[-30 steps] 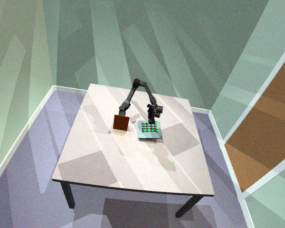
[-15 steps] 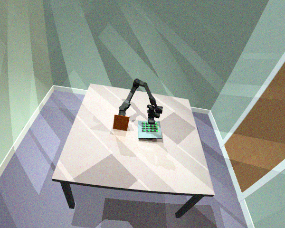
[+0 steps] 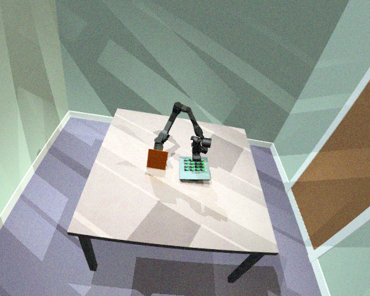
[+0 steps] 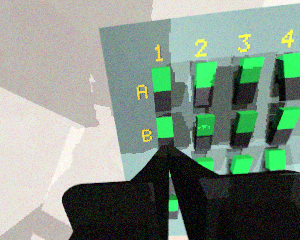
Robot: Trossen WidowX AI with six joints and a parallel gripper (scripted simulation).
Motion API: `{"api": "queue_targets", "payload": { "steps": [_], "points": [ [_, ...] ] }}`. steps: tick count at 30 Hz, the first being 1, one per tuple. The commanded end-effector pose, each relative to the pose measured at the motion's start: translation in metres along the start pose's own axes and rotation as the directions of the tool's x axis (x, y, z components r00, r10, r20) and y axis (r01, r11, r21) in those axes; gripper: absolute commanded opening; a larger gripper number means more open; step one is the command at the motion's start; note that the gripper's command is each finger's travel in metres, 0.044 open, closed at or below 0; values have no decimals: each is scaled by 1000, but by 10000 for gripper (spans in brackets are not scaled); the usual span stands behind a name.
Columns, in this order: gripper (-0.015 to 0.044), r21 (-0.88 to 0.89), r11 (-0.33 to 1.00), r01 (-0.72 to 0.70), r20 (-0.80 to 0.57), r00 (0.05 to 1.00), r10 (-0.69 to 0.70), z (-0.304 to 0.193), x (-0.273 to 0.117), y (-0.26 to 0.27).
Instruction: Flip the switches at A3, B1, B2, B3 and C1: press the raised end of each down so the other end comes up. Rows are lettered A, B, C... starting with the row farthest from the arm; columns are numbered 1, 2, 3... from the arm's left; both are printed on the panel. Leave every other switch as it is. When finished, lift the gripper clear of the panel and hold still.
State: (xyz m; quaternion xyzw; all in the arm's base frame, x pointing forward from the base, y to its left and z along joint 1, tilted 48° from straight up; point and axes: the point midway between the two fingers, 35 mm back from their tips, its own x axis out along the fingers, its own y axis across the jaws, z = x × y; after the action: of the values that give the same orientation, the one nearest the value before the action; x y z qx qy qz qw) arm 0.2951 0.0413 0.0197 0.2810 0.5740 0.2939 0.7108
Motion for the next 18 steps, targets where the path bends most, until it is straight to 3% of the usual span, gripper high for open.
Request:
{"api": "queue_targets", "payload": {
  "steps": [1, 18],
  "points": [
    [0, 8, 1000, -4, 0, 1000, 4, 0, 1, 0],
    [0, 8, 1000, -4, 0, 1000, 4, 0, 3, 0]
  ]
}}
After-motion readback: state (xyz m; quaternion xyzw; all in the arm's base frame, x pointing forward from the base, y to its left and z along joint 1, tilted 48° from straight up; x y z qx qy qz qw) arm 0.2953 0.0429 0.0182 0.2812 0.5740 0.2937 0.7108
